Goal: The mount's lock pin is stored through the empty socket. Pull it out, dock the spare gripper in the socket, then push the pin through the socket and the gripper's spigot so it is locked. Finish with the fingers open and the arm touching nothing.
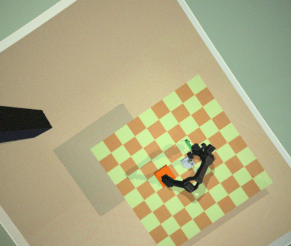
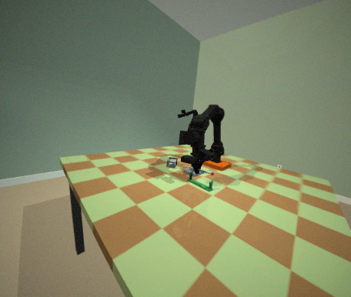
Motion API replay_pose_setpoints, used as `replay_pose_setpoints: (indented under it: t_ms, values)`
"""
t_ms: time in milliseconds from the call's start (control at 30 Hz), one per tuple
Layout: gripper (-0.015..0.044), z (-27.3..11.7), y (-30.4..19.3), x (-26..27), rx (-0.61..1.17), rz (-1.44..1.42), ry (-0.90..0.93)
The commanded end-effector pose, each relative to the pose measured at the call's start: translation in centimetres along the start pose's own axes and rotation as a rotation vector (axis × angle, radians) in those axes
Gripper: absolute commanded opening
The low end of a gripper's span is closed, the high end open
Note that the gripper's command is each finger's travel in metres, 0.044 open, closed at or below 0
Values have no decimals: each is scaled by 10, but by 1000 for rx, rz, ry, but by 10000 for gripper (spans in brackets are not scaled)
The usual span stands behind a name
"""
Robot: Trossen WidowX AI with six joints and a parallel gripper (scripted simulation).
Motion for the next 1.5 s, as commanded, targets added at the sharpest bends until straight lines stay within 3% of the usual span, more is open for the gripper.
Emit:
replay_pose_setpoints:
  t_ms: [0,600,1467]
  values:
    - [0,7,-1,1,1,-5,3]
    - [0,33,-4,1,-3,-4,-7]
    - [0,36,-5,2,-3,-5,-8]
Point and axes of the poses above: the point midway between the two fingers, 35 mm back from their tips, its own z axis out along the fingers, its own x axis across the jaws, y = z × x, the point moved 8 cm from there along -z, back along the fingers, and after that the axes turned 9 degrees about z, right-handed, at the moved point
